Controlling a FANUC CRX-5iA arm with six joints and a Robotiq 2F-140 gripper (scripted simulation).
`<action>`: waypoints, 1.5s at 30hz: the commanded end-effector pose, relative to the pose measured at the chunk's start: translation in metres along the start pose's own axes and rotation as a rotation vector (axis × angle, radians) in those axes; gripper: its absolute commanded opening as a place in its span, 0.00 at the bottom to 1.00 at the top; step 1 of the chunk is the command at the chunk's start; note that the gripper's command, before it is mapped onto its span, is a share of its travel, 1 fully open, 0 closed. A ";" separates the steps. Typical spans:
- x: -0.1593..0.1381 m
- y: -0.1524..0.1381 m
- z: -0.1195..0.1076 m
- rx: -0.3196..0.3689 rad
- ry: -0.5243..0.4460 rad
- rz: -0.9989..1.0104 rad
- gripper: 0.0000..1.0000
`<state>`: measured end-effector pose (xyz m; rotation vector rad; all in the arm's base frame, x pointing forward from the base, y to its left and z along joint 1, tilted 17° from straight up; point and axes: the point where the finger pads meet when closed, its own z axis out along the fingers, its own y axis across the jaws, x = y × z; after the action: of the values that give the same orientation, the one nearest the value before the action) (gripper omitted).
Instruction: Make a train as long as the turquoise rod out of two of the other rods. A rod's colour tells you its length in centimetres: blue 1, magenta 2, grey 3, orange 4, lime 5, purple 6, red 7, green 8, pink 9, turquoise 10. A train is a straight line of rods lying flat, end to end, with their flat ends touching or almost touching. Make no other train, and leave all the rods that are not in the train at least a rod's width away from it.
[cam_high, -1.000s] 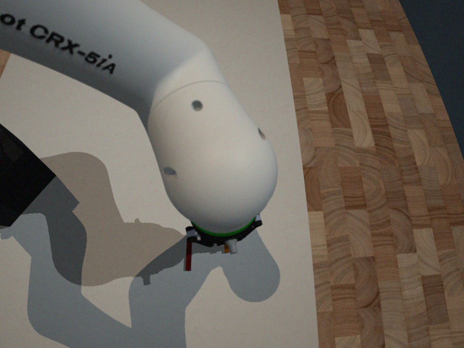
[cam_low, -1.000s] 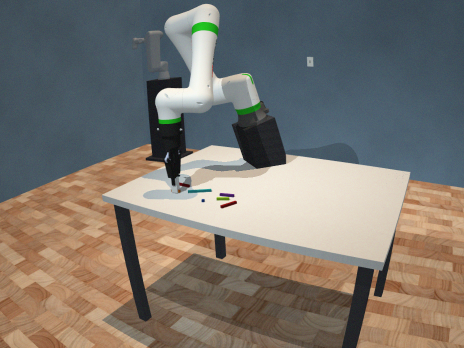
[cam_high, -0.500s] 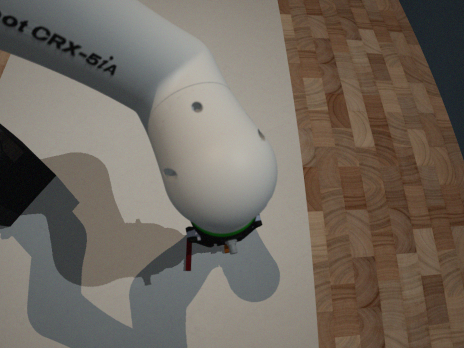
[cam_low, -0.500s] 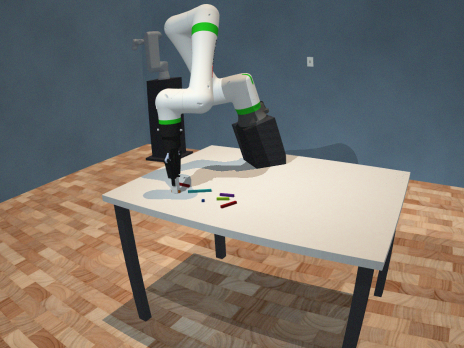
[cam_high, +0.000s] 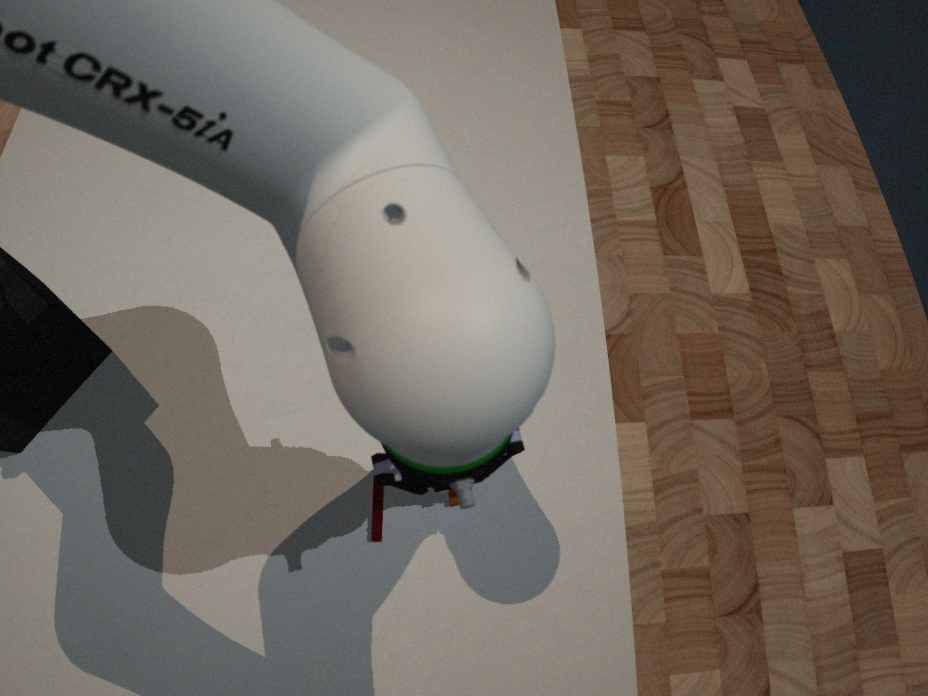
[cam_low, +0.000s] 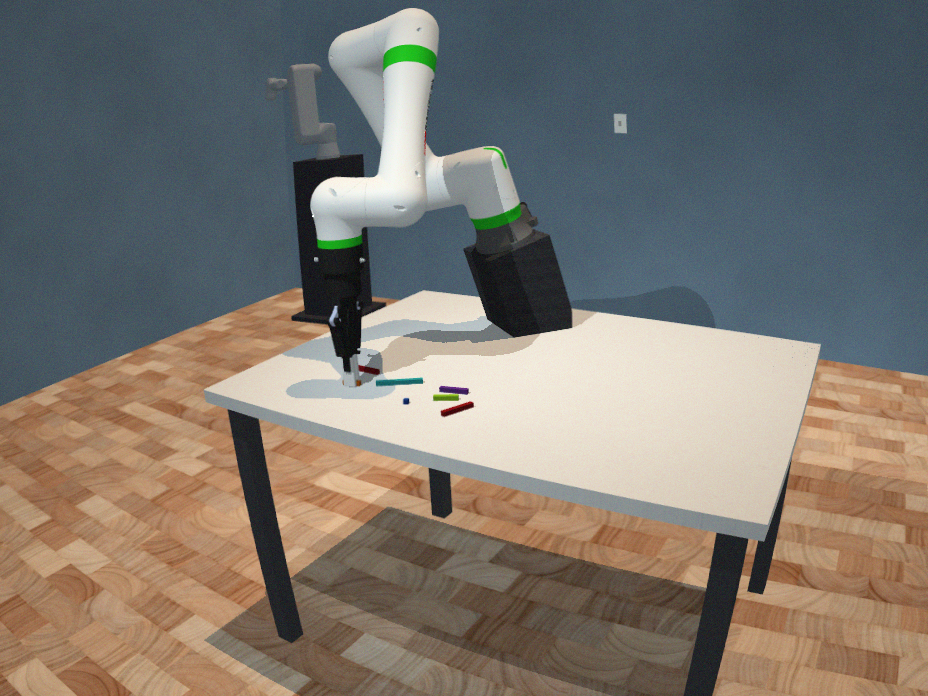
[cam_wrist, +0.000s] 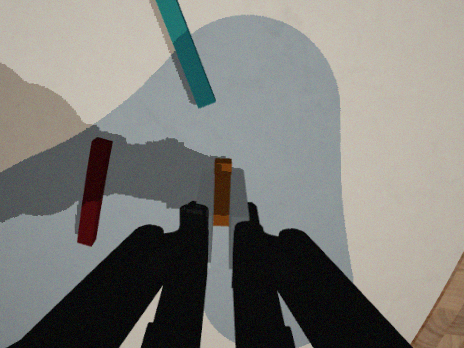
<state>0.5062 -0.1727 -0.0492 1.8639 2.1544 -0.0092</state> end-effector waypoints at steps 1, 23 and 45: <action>0.000 0.000 0.000 0.000 0.000 0.000 0.03; 0.000 0.000 0.000 0.000 0.000 0.000 0.12; 0.000 0.000 -0.014 0.000 0.000 0.000 0.15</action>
<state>0.5039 -0.1705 -0.0386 1.8637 2.1542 -0.0091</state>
